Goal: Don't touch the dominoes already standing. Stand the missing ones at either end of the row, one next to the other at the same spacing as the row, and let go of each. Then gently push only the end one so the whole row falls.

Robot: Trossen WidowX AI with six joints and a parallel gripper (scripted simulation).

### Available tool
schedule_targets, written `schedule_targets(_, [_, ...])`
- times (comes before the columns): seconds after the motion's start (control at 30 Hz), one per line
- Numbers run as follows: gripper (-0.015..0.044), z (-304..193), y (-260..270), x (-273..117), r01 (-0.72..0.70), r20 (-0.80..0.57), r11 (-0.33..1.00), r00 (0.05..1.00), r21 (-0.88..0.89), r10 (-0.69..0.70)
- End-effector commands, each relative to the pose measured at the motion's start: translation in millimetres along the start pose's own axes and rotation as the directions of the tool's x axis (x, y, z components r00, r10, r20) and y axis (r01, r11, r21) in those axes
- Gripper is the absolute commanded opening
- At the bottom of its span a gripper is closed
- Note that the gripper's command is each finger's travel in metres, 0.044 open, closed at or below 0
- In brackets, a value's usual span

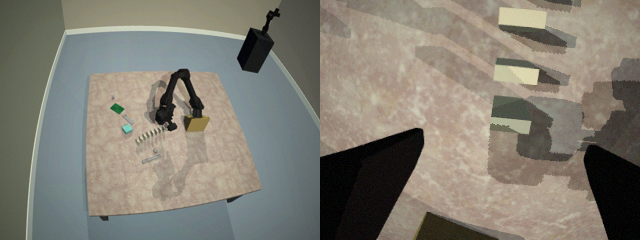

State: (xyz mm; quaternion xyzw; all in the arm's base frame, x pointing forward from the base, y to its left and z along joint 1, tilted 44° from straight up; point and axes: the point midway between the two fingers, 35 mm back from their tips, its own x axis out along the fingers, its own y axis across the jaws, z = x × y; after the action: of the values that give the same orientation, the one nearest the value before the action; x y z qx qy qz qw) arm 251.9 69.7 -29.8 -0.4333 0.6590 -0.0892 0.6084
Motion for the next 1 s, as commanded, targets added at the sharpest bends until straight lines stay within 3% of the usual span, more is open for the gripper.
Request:
schedule_targets(0.0, [0.0440,3,-2,-64,-0.011,0.023,1.000,1.000,0.018,0.011])
schedule_targets(0.1, [0.0440,-2,-3,-86,-0.010,0.012,1.000,1.000,0.007,0.010])
schedule_targets(0.3, [0.0440,-2,-3,-86,-0.010,0.012,1.000,1.000,0.007,0.010])
schedule_targets(0.37, [0.0387,-3,-3,-83,-0.011,0.012,0.997,1.000,0.075,0.010])
schedule_targets(0.47, [0.0309,-9,-4,-71,-0.013,0.011,0.932,1.000,0.362,0.009])
schedule_targets(0.67, [0.0151,-25,-5,-45,-0.011,0.009,0.542,1.000,0.840,0.007])
schedule_targets(0.83, [0.0020,-39,-6,-25,-0.006,0.006,0.069,1.000,0.998,0.004])
schedule_targets(0.97, [0.0000,-41,-6,-22,-0.006,0.006,0.001,1.000,1.000,0.003])
